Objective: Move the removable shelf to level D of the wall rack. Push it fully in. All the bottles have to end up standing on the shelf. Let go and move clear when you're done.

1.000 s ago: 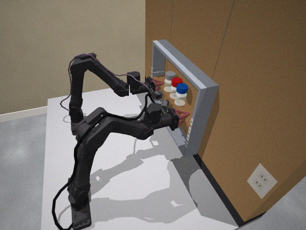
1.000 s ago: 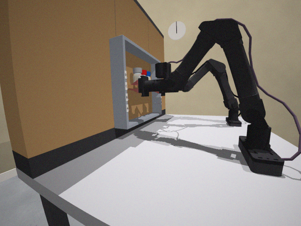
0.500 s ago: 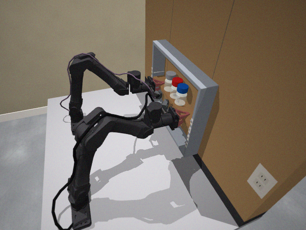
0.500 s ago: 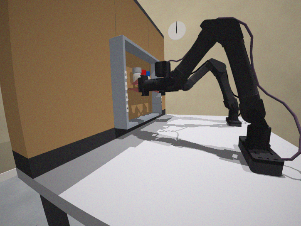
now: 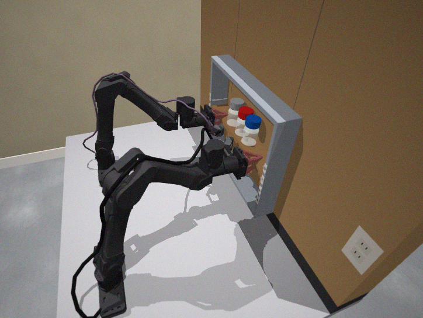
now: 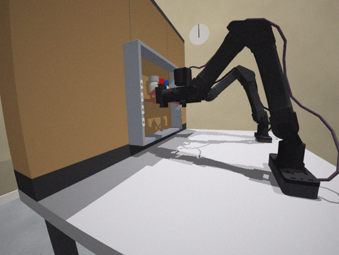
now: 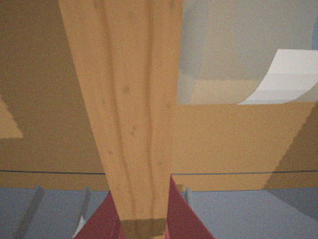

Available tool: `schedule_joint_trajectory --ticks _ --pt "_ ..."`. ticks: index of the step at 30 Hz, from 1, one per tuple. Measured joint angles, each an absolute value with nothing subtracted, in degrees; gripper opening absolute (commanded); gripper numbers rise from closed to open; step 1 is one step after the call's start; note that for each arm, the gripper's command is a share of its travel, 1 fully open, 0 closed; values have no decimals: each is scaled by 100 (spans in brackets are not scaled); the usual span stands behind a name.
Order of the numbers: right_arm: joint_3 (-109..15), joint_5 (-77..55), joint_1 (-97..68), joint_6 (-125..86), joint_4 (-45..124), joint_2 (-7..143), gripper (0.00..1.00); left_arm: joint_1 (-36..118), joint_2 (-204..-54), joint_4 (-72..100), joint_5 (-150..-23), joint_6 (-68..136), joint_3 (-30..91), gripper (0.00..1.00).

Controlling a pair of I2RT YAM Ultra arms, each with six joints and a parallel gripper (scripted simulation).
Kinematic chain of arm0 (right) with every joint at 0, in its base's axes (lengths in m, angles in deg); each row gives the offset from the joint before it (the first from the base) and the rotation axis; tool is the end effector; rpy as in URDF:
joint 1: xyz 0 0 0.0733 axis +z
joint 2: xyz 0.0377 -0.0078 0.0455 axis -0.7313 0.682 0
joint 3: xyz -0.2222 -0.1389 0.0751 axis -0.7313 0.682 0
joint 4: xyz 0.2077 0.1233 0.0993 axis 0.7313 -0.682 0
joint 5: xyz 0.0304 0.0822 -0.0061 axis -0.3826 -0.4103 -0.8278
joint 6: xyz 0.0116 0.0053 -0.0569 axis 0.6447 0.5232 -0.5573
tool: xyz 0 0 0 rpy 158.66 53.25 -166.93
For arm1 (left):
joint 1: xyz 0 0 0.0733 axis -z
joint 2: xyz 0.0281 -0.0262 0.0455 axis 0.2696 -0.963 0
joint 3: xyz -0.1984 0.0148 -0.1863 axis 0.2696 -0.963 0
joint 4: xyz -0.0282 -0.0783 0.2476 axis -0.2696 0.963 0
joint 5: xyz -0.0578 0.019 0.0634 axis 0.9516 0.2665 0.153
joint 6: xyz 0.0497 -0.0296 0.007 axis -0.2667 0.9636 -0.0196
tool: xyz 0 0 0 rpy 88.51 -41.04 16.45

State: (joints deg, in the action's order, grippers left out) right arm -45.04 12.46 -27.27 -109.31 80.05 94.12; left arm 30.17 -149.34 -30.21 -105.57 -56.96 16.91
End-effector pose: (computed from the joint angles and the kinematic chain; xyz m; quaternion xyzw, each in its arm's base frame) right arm 0.4277 0.1397 0.2495 -0.5189 0.5068 -0.4870 0.4866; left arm 0.4017 -0.0906 0.2362 0.5050 0.5230 0.4956 0.4752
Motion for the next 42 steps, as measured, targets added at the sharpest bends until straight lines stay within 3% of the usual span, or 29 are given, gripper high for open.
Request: schedule_joint_trajectory --ticks 42 --pt "-4745 1244 -2727 -10839 7277 9279 0 3017 -14759 -2267 -10555 -5619 1918 0"
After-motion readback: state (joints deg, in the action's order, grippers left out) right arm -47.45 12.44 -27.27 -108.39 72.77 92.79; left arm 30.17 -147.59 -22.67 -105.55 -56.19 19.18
